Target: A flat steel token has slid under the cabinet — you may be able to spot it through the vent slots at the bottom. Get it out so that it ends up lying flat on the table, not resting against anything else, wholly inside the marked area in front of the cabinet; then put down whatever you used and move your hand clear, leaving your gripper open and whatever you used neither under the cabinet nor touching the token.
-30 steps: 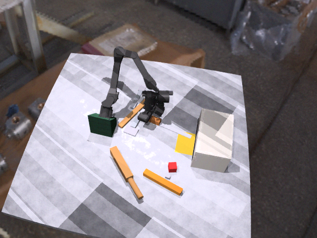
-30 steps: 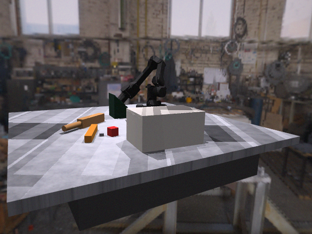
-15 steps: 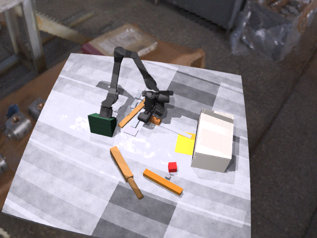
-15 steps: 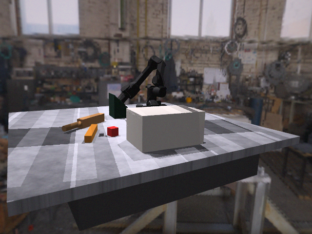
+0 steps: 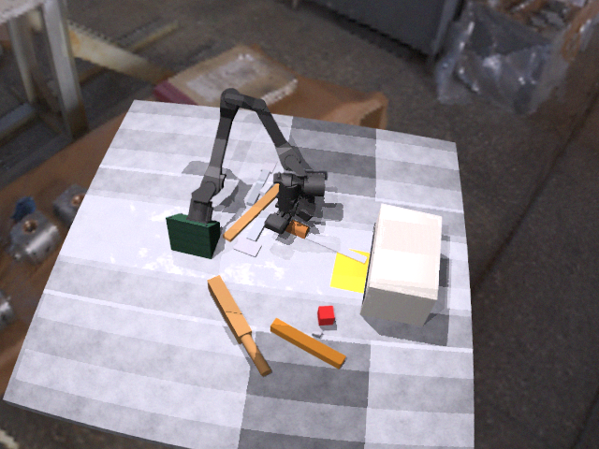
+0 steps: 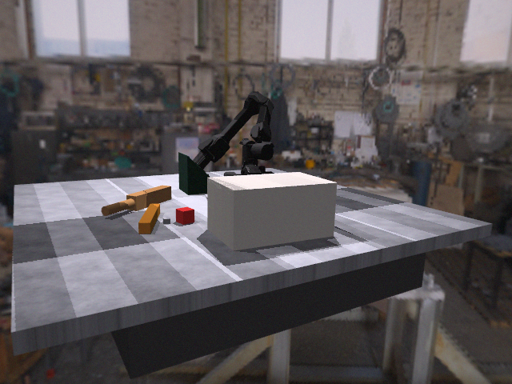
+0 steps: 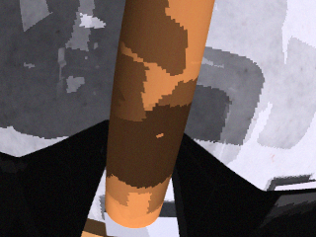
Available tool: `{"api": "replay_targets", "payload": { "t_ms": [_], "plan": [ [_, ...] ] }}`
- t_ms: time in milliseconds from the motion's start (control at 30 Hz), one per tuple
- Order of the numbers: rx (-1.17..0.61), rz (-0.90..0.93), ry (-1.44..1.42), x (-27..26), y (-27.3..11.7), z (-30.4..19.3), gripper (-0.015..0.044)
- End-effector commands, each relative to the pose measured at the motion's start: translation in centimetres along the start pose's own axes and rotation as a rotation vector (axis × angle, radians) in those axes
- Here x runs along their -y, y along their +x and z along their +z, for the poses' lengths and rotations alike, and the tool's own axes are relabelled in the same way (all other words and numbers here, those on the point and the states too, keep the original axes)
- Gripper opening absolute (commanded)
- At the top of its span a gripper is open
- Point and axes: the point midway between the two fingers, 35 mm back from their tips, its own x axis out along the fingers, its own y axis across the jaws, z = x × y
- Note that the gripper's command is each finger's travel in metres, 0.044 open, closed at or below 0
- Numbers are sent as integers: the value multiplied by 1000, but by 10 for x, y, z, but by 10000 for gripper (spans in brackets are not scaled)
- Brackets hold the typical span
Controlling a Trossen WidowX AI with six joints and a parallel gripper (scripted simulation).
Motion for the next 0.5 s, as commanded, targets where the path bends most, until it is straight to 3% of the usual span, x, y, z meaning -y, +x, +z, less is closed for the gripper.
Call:
{"api": "replay_targets", "payload": {
  "t_ms": [0,467],
  "plan": [
    [0,3,-6,-1,0,7,0],
    [0,3,-7,-1,0,23,0]
  ]
}}
